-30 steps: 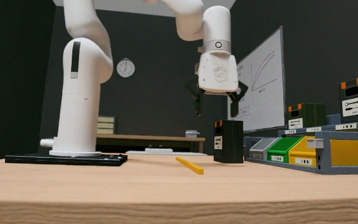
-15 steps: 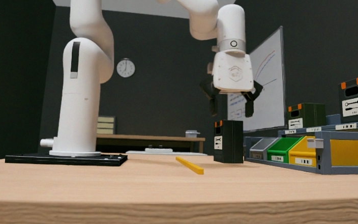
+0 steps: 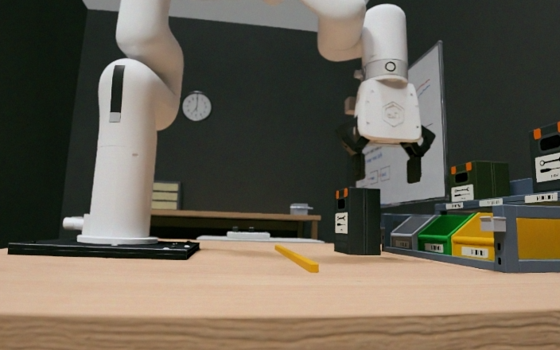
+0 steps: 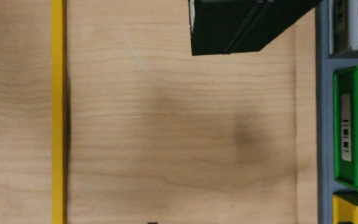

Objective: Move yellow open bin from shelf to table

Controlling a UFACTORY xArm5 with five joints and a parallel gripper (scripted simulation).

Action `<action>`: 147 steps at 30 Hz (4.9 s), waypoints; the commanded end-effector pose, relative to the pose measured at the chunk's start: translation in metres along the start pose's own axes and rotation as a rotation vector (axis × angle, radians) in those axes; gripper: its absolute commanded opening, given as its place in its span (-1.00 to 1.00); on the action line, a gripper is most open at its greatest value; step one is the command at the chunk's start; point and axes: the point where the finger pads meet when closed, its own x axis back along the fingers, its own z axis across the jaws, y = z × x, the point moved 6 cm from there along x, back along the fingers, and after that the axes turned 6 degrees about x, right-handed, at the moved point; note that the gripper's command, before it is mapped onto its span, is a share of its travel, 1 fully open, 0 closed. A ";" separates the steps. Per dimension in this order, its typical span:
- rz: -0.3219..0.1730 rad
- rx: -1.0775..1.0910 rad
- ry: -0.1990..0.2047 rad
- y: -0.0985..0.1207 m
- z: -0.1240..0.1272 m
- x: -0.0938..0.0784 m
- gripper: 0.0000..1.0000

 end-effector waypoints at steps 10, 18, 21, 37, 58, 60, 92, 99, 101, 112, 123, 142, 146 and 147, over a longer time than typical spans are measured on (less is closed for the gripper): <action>0.002 0.000 0.004 0.016 0.032 0.001 1.00; 0.002 0.000 0.004 0.026 0.050 0.001 1.00; 0.002 0.000 0.004 0.028 0.055 0.001 1.00; 0.002 0.000 0.004 0.048 0.094 0.002 1.00; -0.001 0.000 0.003 0.054 0.106 0.002 1.00; -0.001 0.000 0.003 0.054 0.106 0.002 1.00; 0.002 0.000 0.004 0.054 0.106 -0.033 1.00; 0.002 0.000 0.004 0.054 0.106 -0.043 1.00; 0.002 0.000 0.004 0.054 0.106 -0.046 1.00; 0.002 0.000 0.004 0.054 0.106 -0.063 1.00; 0.002 0.000 0.004 0.054 0.106 -0.063 1.00; 0.002 0.000 0.004 0.054 0.106 -0.074 1.00; 0.002 0.000 0.004 0.054 0.106 -0.076 1.00; 0.002 0.000 0.004 0.054 0.106 -0.077 1.00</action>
